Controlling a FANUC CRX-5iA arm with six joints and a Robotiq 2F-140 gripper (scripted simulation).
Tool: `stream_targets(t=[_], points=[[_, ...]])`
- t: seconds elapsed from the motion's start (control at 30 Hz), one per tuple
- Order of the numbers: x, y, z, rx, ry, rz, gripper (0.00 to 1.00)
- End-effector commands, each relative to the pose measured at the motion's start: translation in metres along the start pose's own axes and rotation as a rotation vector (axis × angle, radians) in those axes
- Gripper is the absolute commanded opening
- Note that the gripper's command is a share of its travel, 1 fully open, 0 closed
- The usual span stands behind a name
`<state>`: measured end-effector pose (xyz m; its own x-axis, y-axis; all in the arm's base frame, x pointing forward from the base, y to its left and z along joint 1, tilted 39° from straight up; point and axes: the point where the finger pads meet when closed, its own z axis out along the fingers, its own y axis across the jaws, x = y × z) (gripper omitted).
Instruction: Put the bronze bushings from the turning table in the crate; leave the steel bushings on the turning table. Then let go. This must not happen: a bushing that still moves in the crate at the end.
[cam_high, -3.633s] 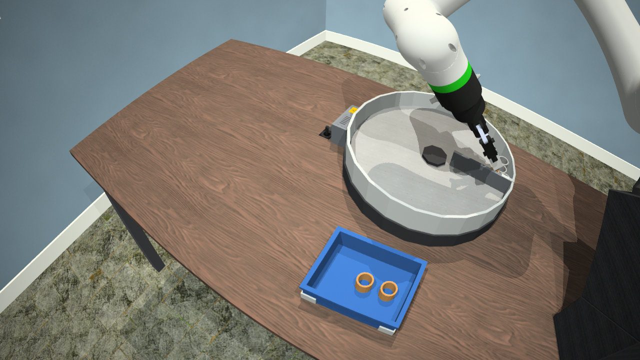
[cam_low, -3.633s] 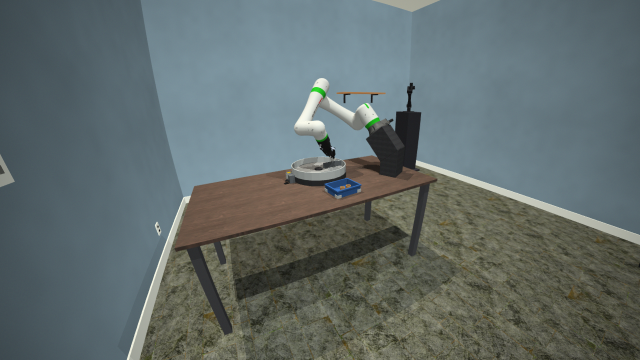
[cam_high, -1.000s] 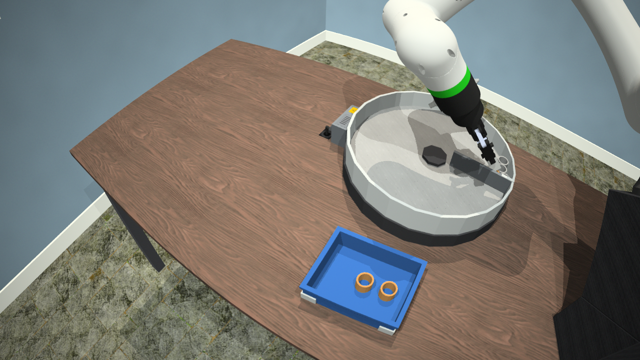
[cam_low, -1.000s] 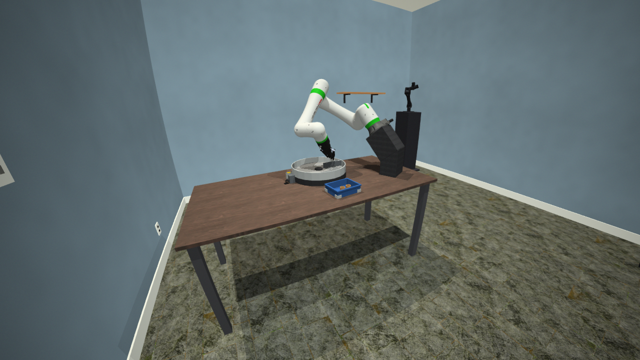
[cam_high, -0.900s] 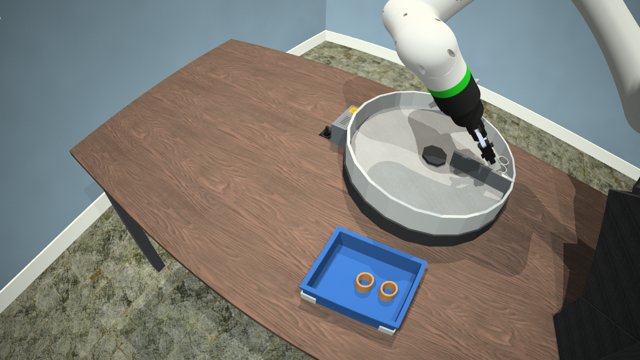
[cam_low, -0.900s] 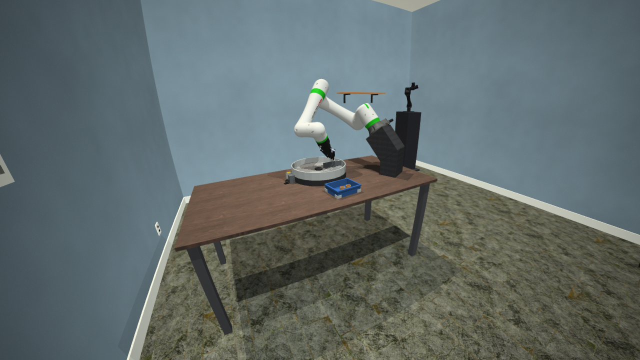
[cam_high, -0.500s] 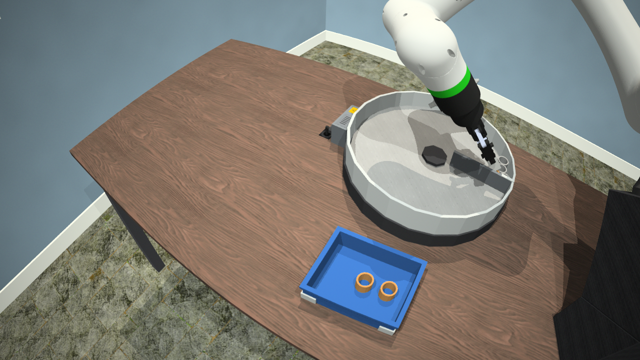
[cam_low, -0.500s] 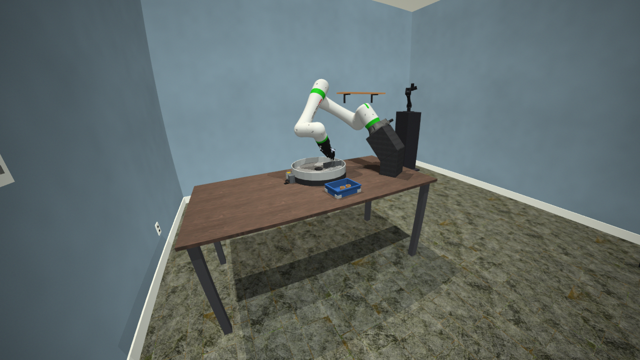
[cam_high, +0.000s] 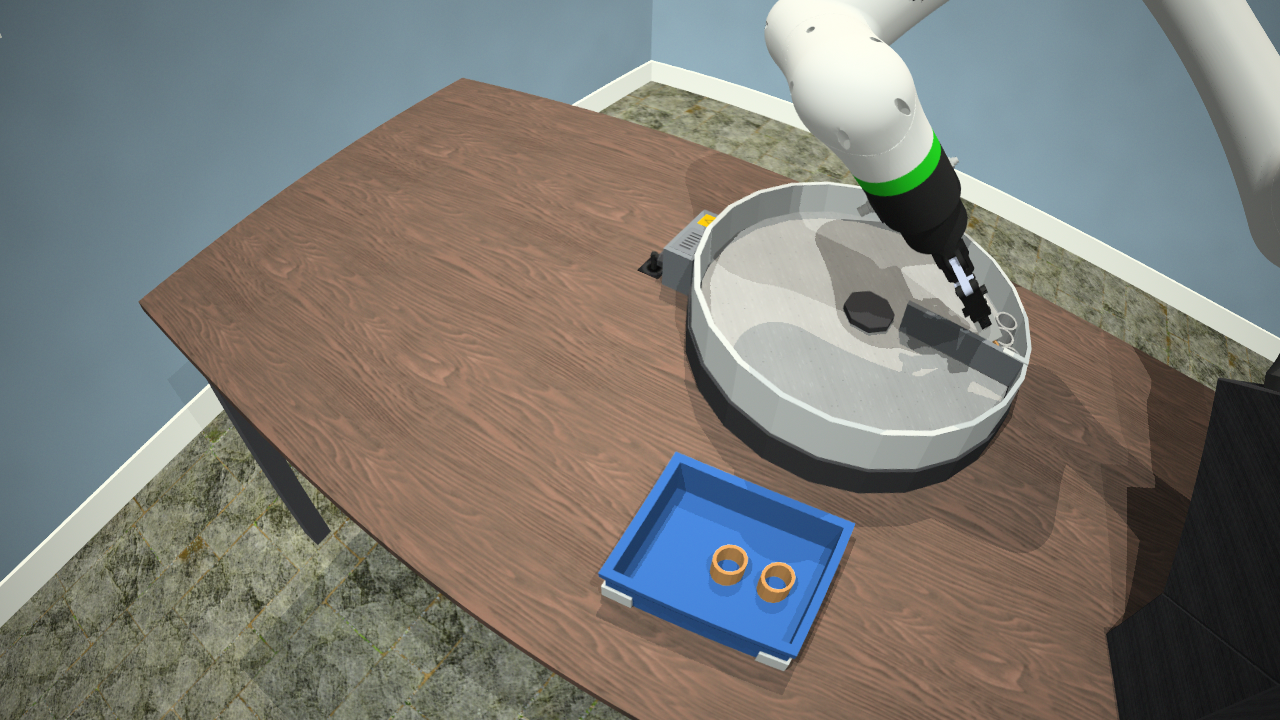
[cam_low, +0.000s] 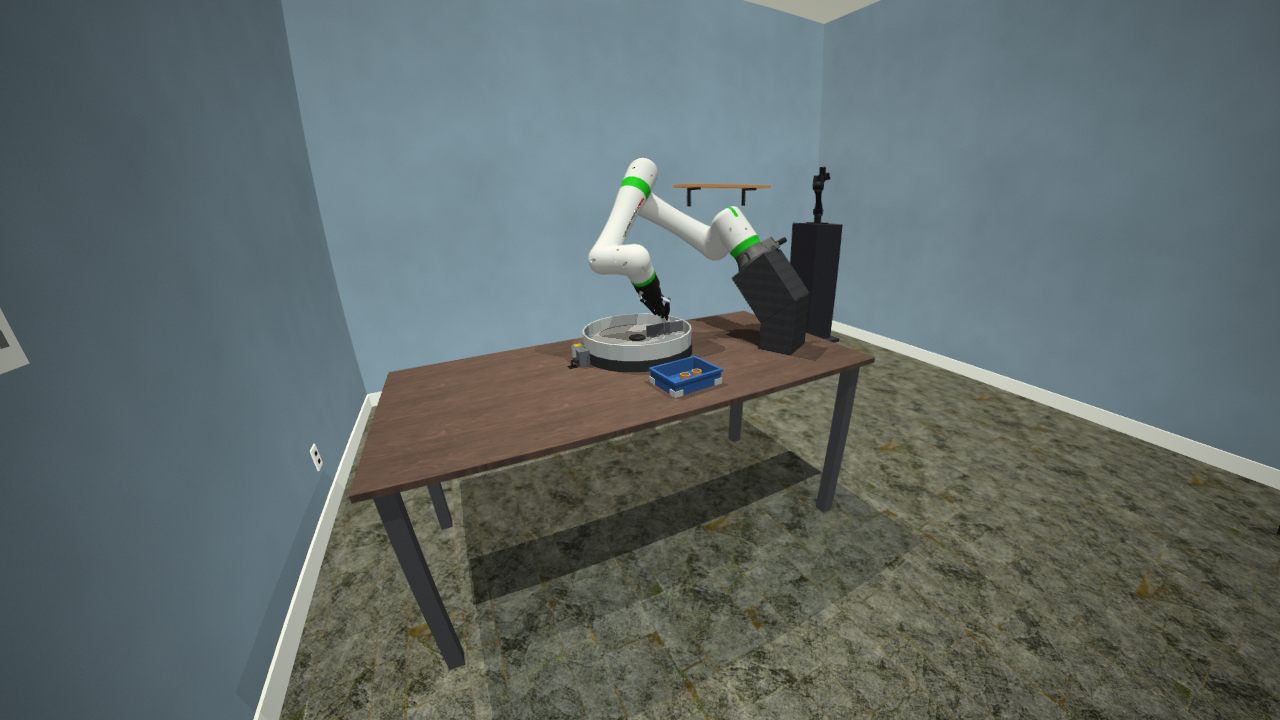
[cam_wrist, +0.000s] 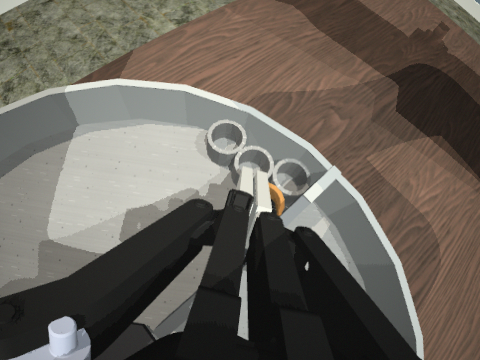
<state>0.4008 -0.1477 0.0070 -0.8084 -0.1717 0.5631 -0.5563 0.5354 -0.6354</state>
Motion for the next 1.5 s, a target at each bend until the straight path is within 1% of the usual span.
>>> stream_targets(t=[0.0,0.5,0.67,0.9,0.97,1.13,1.27,1.47], points=[[0.0,0.001,0.0,-0.001,0.0,0.0,0.0],[0.002,0.001,-0.002,-0.001,0.0,0.0,0.0],[0.011,0.0,-0.013,-0.001,0.0,0.0,0.0],[0.031,0.0,-0.038,-0.001,0.0,0.0,0.0],[0.031,0.0,-0.038,-0.001,0.0,0.0,0.0],[0.044,0.0,-0.053,-0.001,0.0,0.0,0.0],[0.048,0.0,-0.058,-0.001,0.0,0.0,0.0],[0.049,0.0,-0.058,-0.001,0.0,0.0,0.0]])
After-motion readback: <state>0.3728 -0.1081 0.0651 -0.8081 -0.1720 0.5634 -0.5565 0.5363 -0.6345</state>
